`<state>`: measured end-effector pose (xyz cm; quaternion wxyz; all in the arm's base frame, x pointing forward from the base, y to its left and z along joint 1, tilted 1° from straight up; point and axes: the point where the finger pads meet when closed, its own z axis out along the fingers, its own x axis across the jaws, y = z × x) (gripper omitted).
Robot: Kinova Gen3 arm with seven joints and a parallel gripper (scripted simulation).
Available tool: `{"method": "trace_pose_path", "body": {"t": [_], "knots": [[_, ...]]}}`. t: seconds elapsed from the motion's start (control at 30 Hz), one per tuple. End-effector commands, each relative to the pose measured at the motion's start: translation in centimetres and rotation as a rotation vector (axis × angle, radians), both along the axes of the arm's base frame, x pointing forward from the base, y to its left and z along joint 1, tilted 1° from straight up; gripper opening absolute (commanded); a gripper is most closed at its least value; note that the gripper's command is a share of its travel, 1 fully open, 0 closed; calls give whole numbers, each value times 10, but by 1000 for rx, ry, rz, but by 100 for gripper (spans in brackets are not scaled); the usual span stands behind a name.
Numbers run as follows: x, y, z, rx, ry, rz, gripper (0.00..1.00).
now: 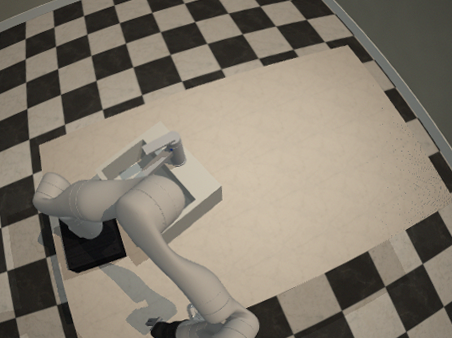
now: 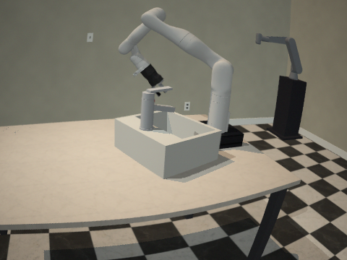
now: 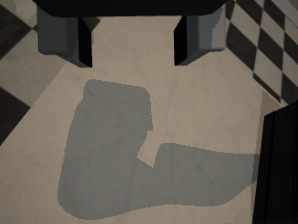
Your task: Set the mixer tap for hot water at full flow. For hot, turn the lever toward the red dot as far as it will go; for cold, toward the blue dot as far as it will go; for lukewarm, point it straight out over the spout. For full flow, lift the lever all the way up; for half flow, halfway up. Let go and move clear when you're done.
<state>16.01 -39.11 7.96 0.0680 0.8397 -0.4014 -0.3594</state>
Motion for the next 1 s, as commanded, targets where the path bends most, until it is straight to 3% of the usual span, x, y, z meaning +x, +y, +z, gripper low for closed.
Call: {"method": "trace_pose_path", "body": {"t": [0.0, 0.7, 0.97], "knots": [[0, 0, 1, -2, -1, 0, 100], [2, 1, 1, 2, -5, 7, 100], [26, 17, 9, 49, -59, 97, 100]]}}
